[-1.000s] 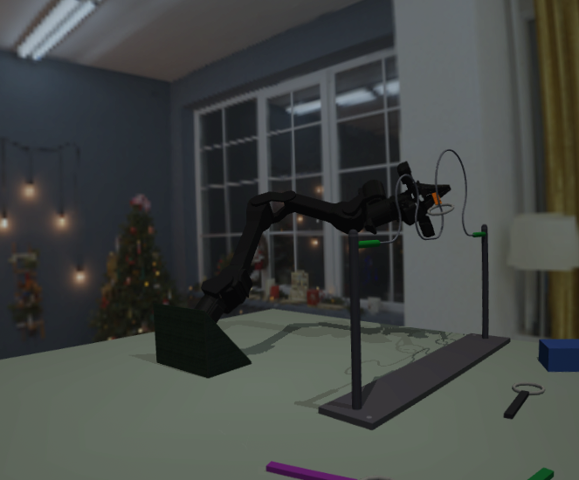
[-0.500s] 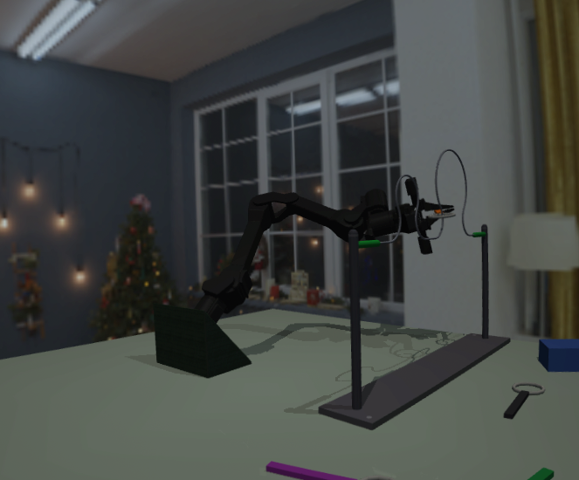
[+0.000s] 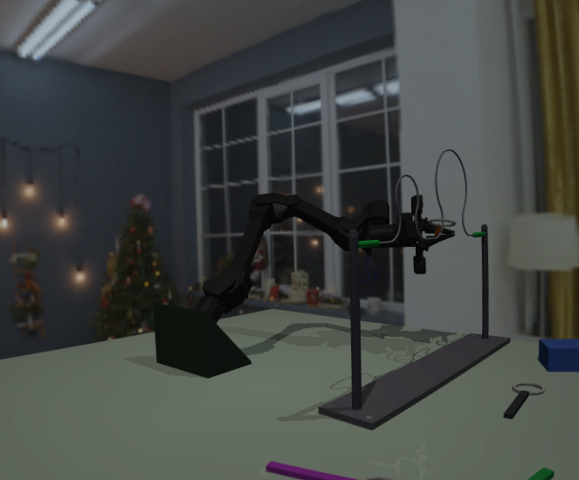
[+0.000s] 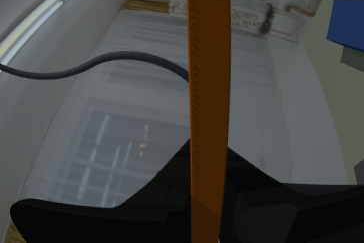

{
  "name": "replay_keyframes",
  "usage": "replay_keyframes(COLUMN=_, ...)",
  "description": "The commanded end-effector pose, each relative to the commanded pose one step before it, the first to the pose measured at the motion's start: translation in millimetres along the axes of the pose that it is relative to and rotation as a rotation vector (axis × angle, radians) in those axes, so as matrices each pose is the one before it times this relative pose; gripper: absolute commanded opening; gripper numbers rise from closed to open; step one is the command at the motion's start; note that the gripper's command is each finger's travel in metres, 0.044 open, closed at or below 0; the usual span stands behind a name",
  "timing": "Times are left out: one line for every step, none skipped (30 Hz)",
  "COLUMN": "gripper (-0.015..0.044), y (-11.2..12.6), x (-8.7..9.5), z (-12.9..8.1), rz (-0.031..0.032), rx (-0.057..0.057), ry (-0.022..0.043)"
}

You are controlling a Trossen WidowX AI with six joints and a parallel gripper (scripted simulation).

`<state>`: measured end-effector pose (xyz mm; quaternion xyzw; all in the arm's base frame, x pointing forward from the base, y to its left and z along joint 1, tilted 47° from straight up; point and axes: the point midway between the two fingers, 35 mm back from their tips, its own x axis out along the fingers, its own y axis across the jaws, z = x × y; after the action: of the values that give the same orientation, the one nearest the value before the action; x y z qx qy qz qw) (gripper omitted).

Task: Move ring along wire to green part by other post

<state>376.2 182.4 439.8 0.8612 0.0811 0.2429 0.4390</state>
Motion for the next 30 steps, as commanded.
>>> replay_keyframes(gripper=-0.0150, y=-18.42, x=-2.09, z=1.14, rz=-0.05812, rx=-0.0942, ry=0.01310)
replay_keyframes(gripper=-0.0150, y=-3.78, x=-0.51, z=0.06, rz=-0.01237, rx=-0.0216, ry=0.00286)
replay_keyframes(gripper=-0.0150, y=-3.78, x=-0.50, z=0.05, rz=-0.01238, rx=-0.0216, ry=0.00286)
replay_keyframes(gripper=-0.0150, y=-3.79, x=-0.49, z=0.03, rz=-0.01239, rx=-0.0216, ry=0.00286)
replay_keyframes(gripper=-0.0150, y=-3.79, x=-0.50, z=0.04, rz=-0.01239, rx=-0.0216, ry=0.00285)
replay_keyframes(gripper=-0.0150, y=-3.79, x=-0.51, z=0.06, rz=-0.01239, rx=-0.0216, ry=0.00285)
replay_keyframes(gripper=-0.0150, y=-3.79, x=-0.51, z=0.05, rz=-0.01240, rx=-0.0216, ry=0.00285)
replay_keyframes(gripper=-0.0150, y=-3.80, x=-0.50, z=0.04, rz=-0.01241, rx=-0.0216, ry=0.00284)
replay_keyframes(gripper=-0.0150, y=-3.80, x=-0.49, z=0.03, rz=-0.01241, rx=-0.0216, ry=0.00284)
replay_keyframes(gripper=-0.0150, y=-3.80, x=-0.49, z=0.03, rz=-0.01241, rx=-0.0216, ry=0.00284)
replay_keyframes(gripper=-0.0150, y=-3.80, x=-0.50, z=0.05, rz=-0.01241, rx=-0.0216, ry=0.00283)
replay_keyframes(gripper=-0.0150, y=-3.80, x=-0.50, z=0.05, rz=-0.01241, rx=-0.0216, ry=0.00283)
replay_keyframes(gripper=-0.0150, y=-3.81, x=-0.50, z=0.04, rz=-0.01242, rx=-0.0216, ry=0.00283)
replay_keyframes(gripper=-0.0150, y=-3.81, x=-0.49, z=0.02, rz=-0.01242, rx=-0.0216, ry=0.00282)
replay_keyframes(gripper=-0.0150, y=-3.80, x=-0.49, z=0.03, rz=-0.01241, rx=-0.0215, ry=0.00282)
replay_keyframes(gripper=-0.0150, y=-3.80, x=-0.50, z=0.05, rz=-0.01240, rx=-0.0215, ry=0.00281)
replay_keyframes(gripper=-0.0150, y=-3.80, x=-0.50, z=0.05, rz=-0.01239, rx=-0.0215, ry=0.00281)
replay_keyframes(gripper=-0.0150, y=-3.80, x=-0.49, z=0.03, rz=-0.01239, rx=-0.0215, ry=0.00280)
replay_keyframes(gripper=-0.0150, y=-3.81, x=-0.48, z=0.02, rz=-0.01239, rx=-0.0215, ry=0.00280)
replay_keyframes(gripper=-0.0150, y=-3.80, x=-0.49, z=0.03, rz=-0.01236, rx=-0.0215, ry=0.00279)
replay_keyframes(gripper=-0.0150, y=-3.79, x=-0.49, z=0.04, rz=-0.01232, rx=-0.0214, ry=0.00278)
replay_keyframes(gripper=-0.0150, y=-3.78, x=-0.49, z=0.04, rz=-0.01229, rx=-0.0213, ry=0.00277)
replay_keyframes(gripper=-0.0150, y=-3.78, x=-0.49, z=0.03, rz=-0.01228, rx=-0.0213, ry=0.00277)
replay_keyframes(gripper=-0.0150, y=-3.78, x=-0.48, z=0.01, rz=-0.01228, rx=-0.0213, ry=0.00277)
replay_keyframes(gripper=-0.0150, y=-3.77, x=-0.48, z=0.02, rz=-0.01221, rx=-0.0212, ry=0.00275)
replay_keyframes(gripper=-0.0150, y=-3.74, x=-0.49, z=0.04, rz=-0.01209, rx=-0.0210, ry=0.00272)
replay_keyframes(gripper=-0.0150, y=-3.72, x=-0.48, z=0.04, rz=-0.01202, rx=-0.0209, ry=0.00270)
replay_keyframes(gripper=-0.0150, y=-3.72, x=-0.48, z=0.03, rz=-0.01199, rx=-0.0208, ry=0.00269)
replay_keyframes(gripper=-0.0150, y=-3.72, x=-0.47, z=0.01, rz=-0.01199, rx=-0.0208, ry=0.00269)
replay_keyframes(gripper=-0.0150, y=-3.69, x=-0.47, z=0.02, rz=-0.01185, rx=-0.0206, ry=0.00266)
